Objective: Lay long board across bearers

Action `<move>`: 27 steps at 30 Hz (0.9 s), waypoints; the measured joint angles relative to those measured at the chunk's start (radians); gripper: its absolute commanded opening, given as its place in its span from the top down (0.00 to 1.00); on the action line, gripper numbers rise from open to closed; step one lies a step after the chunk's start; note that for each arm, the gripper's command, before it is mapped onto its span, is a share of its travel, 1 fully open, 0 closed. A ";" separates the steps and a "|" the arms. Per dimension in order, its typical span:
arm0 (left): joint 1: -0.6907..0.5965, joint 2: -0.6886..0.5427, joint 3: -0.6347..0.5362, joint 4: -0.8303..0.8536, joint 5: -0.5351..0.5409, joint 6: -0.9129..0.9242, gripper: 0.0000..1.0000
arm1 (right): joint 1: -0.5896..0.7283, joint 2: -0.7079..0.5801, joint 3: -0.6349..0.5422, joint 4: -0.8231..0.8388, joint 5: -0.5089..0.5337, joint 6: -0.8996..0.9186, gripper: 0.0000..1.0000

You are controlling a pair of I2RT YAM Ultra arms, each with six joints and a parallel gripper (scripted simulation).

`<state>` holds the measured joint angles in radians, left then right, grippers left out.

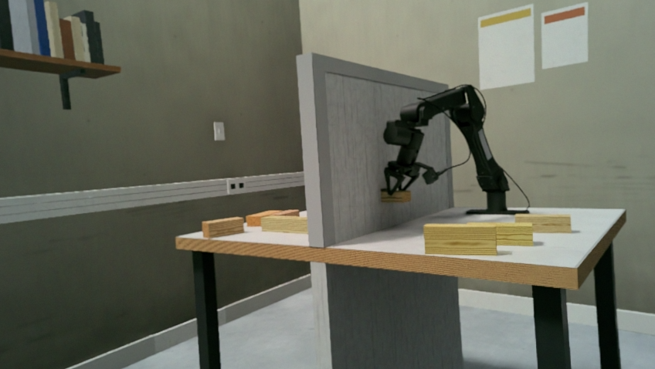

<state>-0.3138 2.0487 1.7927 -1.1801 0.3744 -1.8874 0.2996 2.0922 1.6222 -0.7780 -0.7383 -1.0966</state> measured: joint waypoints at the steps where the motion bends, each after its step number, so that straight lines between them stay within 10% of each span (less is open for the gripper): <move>1: 0.000 0.001 0.000 0.004 0.005 0.000 0.26 | 0.000 0.000 0.000 0.000 0.002 0.000 1.00; 27: 0.012 -0.003 0.044 -0.056 0.021 0.016 0.26 | 0.000 0.000 0.000 0.000 0.002 0.000 1.00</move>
<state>-0.3019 2.0453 1.8370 -1.2358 0.3958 -1.8713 0.2996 2.0922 1.6222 -0.7776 -0.7368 -1.0966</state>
